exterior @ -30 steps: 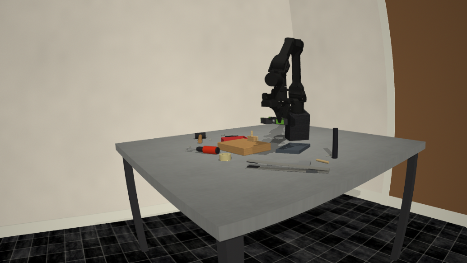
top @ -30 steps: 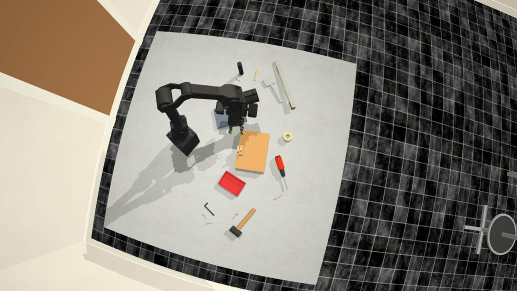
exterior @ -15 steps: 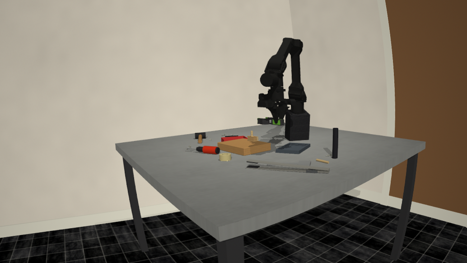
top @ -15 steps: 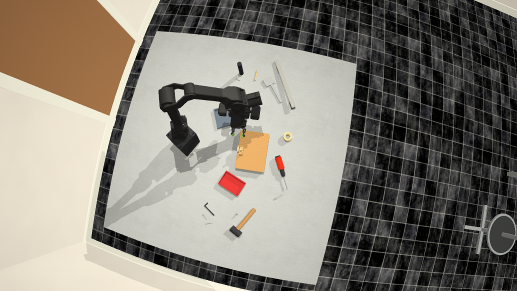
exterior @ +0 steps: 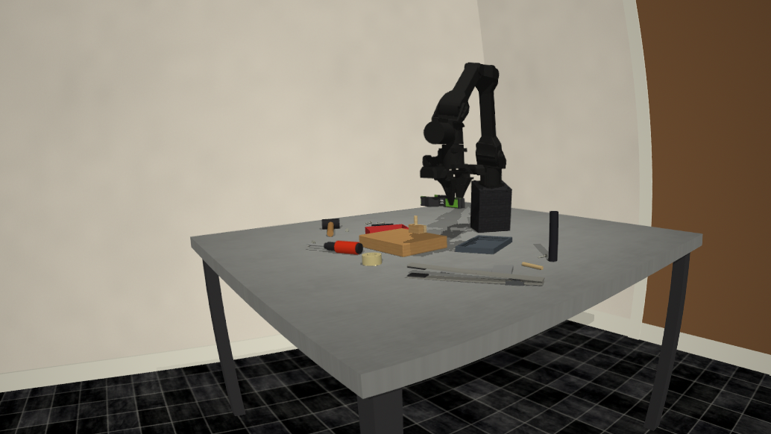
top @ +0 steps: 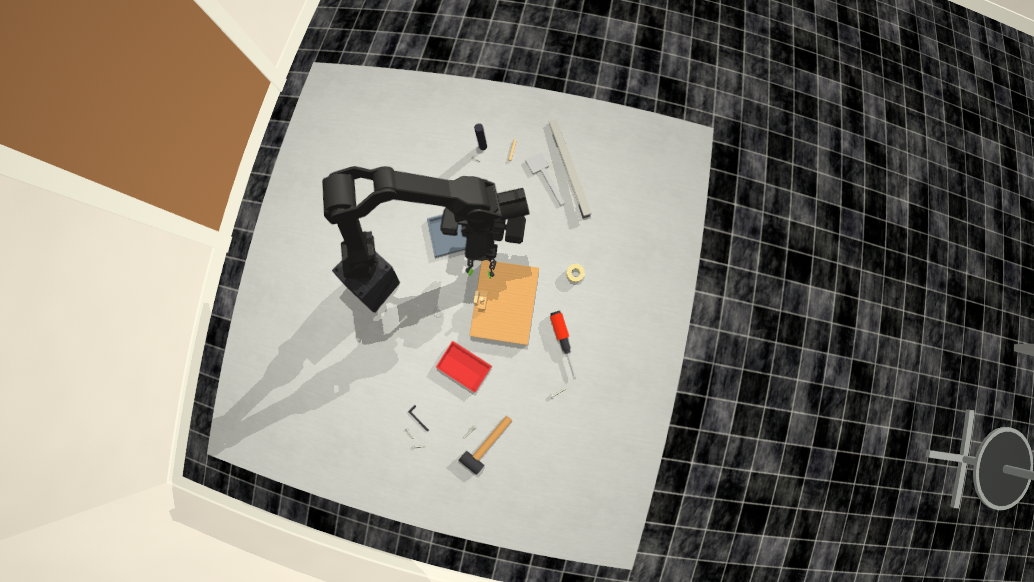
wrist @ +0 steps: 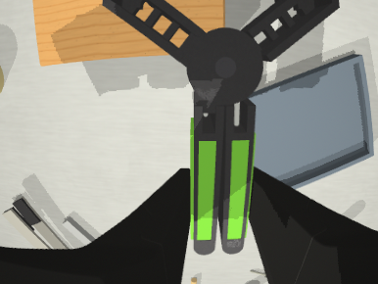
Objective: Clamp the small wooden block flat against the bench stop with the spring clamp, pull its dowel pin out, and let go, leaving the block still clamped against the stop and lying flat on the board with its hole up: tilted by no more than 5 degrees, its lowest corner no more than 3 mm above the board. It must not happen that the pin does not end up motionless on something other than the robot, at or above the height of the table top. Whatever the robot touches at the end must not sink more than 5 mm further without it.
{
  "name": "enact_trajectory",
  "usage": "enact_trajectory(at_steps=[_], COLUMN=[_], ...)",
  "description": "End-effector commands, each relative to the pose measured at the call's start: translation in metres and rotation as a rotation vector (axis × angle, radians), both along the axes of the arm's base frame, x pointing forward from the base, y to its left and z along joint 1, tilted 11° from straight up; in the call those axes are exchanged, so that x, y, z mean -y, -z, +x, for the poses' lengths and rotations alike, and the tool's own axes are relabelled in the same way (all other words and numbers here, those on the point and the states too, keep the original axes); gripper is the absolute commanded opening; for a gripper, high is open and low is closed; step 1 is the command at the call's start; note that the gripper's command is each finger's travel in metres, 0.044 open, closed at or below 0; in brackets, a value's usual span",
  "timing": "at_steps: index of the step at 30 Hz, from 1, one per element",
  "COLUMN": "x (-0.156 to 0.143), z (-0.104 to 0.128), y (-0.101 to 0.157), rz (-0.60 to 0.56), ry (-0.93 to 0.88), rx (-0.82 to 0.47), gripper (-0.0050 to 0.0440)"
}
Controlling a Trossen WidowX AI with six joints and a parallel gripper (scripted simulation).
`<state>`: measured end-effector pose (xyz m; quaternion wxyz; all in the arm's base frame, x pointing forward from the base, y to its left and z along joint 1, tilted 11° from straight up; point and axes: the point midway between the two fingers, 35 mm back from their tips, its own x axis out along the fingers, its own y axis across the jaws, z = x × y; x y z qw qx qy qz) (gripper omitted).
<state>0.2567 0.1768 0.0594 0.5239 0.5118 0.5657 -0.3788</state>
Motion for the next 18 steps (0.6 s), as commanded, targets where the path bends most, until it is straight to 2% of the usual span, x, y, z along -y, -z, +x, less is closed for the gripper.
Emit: enact_trajectory(at_steps=[1, 18], x=[-0.001, -0.004], z=[0.001, 0.004], y=[0.006, 0.020], rz=[-0.002, -0.002], ry=[-0.004, -0.004], rx=[-0.008, -0.008], gripper=[0.0000, 0.0000])
